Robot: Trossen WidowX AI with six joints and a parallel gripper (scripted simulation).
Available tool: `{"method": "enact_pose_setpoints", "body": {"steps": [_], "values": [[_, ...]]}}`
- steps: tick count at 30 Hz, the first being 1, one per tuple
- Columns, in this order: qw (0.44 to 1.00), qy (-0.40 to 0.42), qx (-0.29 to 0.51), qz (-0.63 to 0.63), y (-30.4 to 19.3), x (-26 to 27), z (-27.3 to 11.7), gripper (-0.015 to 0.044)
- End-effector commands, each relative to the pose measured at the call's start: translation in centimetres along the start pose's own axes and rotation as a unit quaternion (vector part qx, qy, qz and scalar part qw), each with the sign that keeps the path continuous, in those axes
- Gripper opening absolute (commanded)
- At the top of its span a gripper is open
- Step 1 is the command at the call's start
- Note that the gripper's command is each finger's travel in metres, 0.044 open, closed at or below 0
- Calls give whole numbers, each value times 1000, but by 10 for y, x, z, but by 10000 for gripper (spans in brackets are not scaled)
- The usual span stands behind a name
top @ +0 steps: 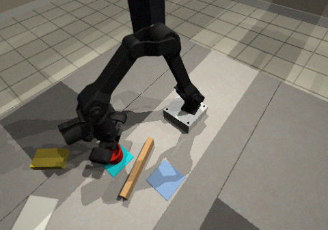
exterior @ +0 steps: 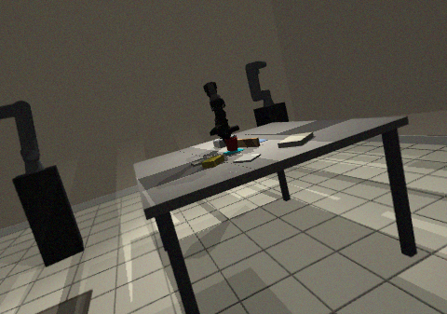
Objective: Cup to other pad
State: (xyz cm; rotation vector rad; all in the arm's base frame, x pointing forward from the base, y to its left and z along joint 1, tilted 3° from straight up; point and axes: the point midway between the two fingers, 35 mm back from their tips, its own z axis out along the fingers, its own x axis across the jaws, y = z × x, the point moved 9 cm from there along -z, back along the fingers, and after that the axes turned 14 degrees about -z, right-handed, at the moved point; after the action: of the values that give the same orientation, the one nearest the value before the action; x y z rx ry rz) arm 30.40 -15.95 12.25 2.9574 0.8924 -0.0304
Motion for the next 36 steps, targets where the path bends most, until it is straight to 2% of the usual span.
{"method": "enact_pose_setpoints", "body": {"steps": [1, 5, 10, 36], "values": [[1000, 0, -1, 0, 0, 0, 0, 0], [1000, 0, -1, 0, 0, 0, 0, 0], [1000, 0, -1, 0, 0, 0, 0, 128], [1000, -1, 0, -1, 2, 1, -27, 128]]}}
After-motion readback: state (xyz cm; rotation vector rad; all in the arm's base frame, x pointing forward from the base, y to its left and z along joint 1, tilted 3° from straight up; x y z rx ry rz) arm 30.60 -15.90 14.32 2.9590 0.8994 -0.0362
